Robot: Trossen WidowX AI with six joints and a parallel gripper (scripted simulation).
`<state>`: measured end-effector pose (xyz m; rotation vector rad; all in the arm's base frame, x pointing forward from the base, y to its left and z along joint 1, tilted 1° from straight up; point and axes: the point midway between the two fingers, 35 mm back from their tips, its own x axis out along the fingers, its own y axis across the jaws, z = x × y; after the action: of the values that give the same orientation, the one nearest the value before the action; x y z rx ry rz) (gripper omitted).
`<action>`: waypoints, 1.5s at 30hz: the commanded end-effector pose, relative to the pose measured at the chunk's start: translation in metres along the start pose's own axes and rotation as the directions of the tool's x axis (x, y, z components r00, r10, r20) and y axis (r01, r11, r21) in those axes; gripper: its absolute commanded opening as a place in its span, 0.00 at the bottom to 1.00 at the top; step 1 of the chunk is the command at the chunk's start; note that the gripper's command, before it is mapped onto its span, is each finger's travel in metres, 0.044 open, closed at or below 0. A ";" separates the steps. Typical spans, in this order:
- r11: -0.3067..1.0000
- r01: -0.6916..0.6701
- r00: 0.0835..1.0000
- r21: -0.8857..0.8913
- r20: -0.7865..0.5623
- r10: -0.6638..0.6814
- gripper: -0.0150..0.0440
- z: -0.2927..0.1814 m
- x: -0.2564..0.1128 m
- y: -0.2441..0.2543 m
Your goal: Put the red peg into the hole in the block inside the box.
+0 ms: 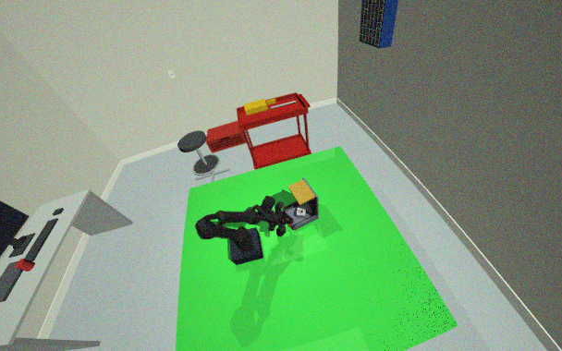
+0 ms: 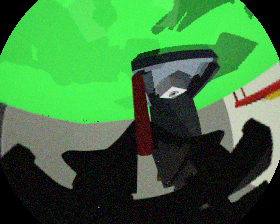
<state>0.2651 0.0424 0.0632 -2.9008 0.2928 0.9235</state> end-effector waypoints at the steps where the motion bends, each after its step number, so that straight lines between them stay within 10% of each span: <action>1: 1.000 0.024 1.000 -0.020 0.003 -0.024 0.25 -0.001 0.002 -0.010; 45: 0.983 0.147 0.989 -0.109 0.008 -0.147 0.25 -0.016 0.030 -0.080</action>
<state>0.3078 0.1119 0.0611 -2.9683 0.0388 0.9393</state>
